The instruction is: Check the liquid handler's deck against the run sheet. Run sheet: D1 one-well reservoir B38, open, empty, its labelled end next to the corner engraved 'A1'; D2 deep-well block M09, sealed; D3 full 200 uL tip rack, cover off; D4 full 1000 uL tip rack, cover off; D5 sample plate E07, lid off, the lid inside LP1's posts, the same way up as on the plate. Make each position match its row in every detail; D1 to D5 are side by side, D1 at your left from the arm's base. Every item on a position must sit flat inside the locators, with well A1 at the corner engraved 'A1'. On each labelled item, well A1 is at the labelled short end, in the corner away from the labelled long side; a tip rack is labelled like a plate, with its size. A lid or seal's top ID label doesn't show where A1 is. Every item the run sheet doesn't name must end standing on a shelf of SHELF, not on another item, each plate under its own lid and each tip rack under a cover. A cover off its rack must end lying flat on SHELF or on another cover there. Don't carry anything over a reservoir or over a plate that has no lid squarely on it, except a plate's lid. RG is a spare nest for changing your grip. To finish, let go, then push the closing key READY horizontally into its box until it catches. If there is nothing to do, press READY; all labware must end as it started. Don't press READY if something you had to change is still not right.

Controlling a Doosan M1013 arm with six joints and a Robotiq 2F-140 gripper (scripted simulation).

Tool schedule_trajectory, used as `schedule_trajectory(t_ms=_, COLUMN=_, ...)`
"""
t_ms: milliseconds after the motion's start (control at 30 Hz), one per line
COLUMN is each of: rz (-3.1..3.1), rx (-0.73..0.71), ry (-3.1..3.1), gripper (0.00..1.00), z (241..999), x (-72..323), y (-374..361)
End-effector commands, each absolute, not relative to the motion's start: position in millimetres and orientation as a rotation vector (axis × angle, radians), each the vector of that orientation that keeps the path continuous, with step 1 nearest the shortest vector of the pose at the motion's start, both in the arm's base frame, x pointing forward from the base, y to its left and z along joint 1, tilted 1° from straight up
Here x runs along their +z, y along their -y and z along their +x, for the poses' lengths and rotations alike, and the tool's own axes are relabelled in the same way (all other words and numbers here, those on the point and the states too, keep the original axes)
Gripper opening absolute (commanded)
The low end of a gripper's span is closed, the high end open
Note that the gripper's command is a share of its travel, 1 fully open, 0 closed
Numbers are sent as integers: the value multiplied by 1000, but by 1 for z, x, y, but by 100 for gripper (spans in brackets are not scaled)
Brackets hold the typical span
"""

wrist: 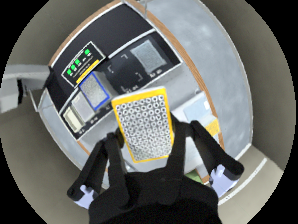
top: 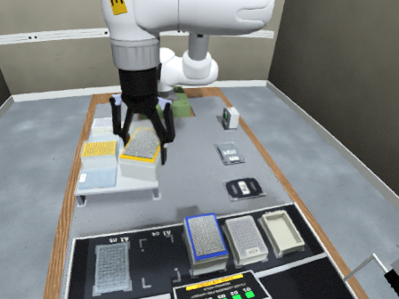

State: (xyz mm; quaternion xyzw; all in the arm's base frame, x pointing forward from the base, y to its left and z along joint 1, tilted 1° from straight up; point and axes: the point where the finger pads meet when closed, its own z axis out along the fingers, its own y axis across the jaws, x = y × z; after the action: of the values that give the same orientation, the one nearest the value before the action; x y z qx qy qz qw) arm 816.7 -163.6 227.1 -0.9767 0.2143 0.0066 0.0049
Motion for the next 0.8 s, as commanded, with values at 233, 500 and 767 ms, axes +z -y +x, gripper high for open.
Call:
schedule_trajectory(t_ms=233, rz=-2965, rx=13, ry=-1017, gripper=10, z=816, x=227, y=167)
schedule_trajectory(t_ms=500, rz=-2899, rx=13, ry=-1194, gripper=10, z=816, x=227, y=167)
schedule_trajectory(t_ms=767, rz=-2822, rx=14, ry=-1368, gripper=10, z=816, x=227, y=167)
